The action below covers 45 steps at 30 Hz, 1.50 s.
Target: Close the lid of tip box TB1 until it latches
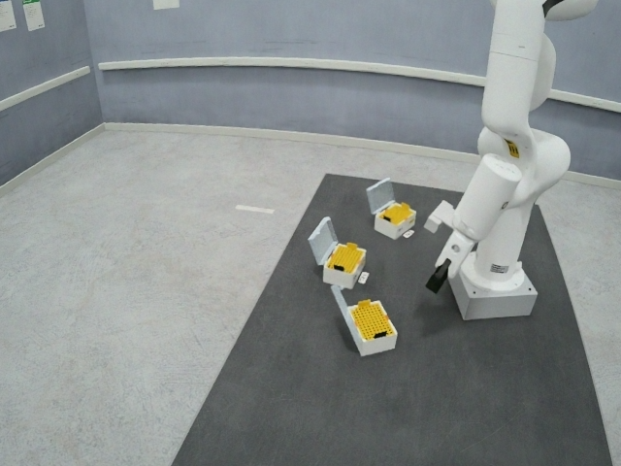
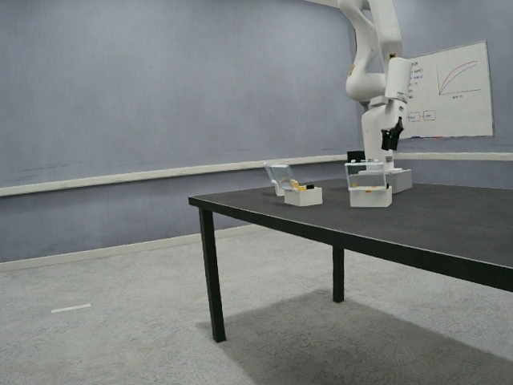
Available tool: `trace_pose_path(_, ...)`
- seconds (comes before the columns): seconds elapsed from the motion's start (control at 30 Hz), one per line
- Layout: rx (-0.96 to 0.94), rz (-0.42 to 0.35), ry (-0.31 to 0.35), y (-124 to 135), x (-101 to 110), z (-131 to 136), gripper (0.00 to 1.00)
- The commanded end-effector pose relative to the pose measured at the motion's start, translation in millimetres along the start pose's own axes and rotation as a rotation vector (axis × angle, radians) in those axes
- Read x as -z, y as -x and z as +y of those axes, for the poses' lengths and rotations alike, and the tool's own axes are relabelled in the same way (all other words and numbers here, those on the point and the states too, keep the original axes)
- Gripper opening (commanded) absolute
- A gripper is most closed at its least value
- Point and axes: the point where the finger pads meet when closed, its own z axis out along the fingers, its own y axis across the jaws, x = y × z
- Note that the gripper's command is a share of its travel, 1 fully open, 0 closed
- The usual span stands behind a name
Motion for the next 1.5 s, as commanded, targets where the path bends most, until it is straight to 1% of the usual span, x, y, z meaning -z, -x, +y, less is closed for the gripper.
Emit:
trace_pose_path(0.0,0.002,-0.004,0.012,-1,1,-1,0.00)
trace_pose_path(0.33,0.002,-0.004,0.012,-1,1,-1,0.00)
trace_pose_path(0.73,0.383,-0.114,-0.039,-45,-8,-40,0.00)
trace_pose_path(0.8,0.383,-0.114,-0.039,-45,-8,-40,0.00)
trace_pose_path(1.3,0.853,-0.246,-0.105,-100,-20,-90,0.00)
trace_pose_path(1.37,0.853,-0.246,-0.105,-100,-20,-90,0.00)
trace_pose_path(1.47,0.867,-0.253,-0.104,-112,-22,-100,0.00)
